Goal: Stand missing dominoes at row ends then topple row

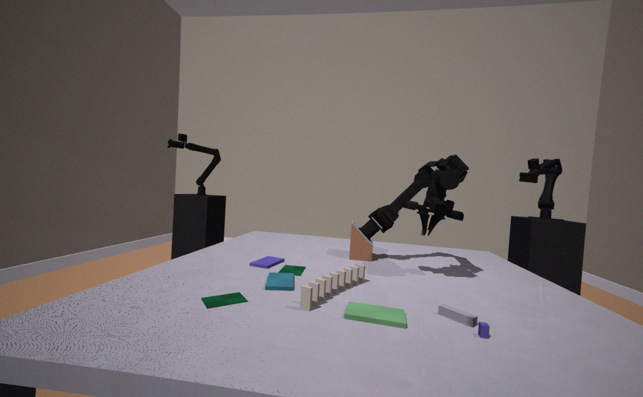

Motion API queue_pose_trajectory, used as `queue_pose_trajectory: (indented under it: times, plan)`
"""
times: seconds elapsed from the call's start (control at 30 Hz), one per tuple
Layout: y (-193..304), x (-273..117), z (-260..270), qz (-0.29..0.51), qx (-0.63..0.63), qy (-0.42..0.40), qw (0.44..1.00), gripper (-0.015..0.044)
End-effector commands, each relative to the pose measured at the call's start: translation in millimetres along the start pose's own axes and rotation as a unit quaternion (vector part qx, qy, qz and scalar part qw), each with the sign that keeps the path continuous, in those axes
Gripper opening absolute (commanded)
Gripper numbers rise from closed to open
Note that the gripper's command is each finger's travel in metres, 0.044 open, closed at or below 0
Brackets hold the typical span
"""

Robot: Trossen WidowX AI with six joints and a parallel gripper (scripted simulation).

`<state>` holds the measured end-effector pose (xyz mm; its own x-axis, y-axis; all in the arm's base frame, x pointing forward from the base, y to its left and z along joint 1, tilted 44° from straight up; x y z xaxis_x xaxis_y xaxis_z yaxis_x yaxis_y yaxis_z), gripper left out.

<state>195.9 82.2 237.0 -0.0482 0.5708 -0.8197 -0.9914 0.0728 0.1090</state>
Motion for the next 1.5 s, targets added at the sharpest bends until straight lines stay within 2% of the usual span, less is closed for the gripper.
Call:
queue_pose_trajectory:
  times: [0.0,0.3,0.67,1.1,1.47]
  plan:
    - [4.1,11.1,-2.4,-0.021,-0.019,0.042,0.999,0.0022]
    - [5.4,30.2,-4.7,-0.081,-0.054,0.113,0.989,0.0022]
    - [5.5,47.0,-2.0,-0.179,-0.083,0.156,0.968,0.0022]
    - [8.4,60.5,6.0,-0.306,-0.105,0.168,0.931,0.0022]
    - [15.8,66.8,14.5,-0.413,-0.108,0.144,0.893,0.0022]
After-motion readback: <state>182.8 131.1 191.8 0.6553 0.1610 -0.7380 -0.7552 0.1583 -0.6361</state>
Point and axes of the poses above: the point midway between the two fingers, 35 mm back from their tips, its own x axis out along the fingers, its own z axis across the jaws, y = z × x, the point moved 5 cm from there along -x, back along the fingers, and after that the axes turned 13 degrees about x, right-handed, at the moved point
